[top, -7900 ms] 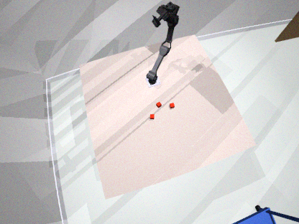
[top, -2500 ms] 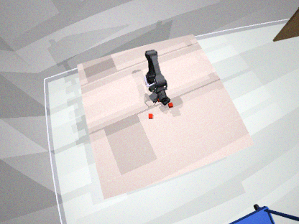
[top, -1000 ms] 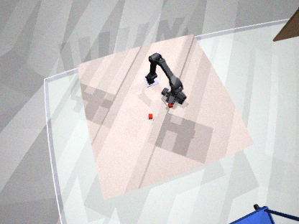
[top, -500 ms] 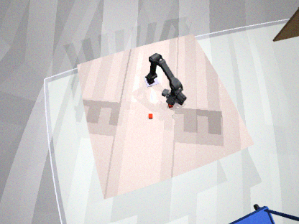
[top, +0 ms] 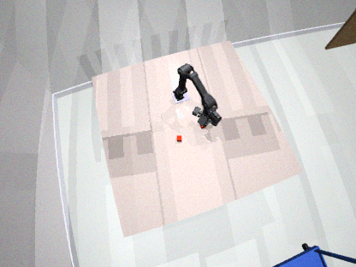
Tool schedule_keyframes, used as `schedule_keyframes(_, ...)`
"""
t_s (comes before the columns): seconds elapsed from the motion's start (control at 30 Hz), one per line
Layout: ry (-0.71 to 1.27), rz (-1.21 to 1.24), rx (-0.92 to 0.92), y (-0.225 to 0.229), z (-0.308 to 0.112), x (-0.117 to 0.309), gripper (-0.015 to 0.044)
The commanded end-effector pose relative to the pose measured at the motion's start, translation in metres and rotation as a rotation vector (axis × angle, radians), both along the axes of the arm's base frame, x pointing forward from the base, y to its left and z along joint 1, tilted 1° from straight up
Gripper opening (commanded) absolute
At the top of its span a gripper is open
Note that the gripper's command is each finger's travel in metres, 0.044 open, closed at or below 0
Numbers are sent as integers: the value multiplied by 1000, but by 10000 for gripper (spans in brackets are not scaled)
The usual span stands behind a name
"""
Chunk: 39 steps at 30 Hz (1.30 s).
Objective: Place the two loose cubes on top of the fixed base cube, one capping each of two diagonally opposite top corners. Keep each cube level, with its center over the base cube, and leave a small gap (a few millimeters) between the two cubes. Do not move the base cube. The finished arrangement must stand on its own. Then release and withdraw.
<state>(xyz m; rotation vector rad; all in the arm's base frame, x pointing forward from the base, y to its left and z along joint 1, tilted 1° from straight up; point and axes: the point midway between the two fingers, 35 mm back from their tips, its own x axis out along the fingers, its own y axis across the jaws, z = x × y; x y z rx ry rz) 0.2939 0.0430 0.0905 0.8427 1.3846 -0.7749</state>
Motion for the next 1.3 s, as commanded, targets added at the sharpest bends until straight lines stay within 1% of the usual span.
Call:
schedule_keyframes(0.0, 1, -4, -3, 0, -2, 0, 105)
schedule_keyframes(0.5, 1, -3, -3, 0, -2, 0, 105)
schedule_keyframes(0.63, 1, -3, -3, 0, -2, 0, 205)
schedule_keyframes(0.8, 1, -3, -3, 0, -2, 0, 205)
schedule_keyframes(1.27, 1, 0, 0, -1, 26, -2, 205)
